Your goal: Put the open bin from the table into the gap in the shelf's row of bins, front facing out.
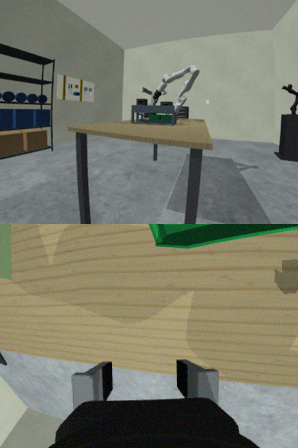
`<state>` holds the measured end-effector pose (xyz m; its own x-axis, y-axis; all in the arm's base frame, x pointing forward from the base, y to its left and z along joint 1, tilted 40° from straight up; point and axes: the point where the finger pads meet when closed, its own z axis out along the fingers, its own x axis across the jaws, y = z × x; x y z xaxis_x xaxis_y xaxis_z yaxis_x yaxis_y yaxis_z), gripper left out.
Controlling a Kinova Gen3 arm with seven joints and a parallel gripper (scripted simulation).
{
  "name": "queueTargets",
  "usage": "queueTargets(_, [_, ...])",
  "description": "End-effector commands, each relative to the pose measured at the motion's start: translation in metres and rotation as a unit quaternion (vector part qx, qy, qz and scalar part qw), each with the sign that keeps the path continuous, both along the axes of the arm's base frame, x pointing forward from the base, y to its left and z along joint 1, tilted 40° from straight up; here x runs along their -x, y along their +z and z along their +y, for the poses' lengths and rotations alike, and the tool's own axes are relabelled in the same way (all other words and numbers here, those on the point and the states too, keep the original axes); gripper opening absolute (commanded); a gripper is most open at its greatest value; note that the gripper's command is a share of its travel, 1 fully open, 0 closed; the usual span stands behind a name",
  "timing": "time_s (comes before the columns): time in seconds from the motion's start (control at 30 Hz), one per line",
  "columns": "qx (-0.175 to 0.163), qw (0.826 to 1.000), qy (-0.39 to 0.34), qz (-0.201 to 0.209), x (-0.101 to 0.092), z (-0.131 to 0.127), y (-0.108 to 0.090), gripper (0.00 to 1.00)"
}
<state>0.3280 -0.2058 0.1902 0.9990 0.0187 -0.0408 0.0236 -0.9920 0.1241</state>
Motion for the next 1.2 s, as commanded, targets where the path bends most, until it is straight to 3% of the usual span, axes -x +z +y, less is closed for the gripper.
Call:
queueTargets(0.0, [-0.003,1.000,-0.011,-0.001,0.003,0.000,0.001,1.00])
queueTargets(1.17, [-0.032,0.998,-0.063,-0.005,0.009,0.013,-0.002,1.00])
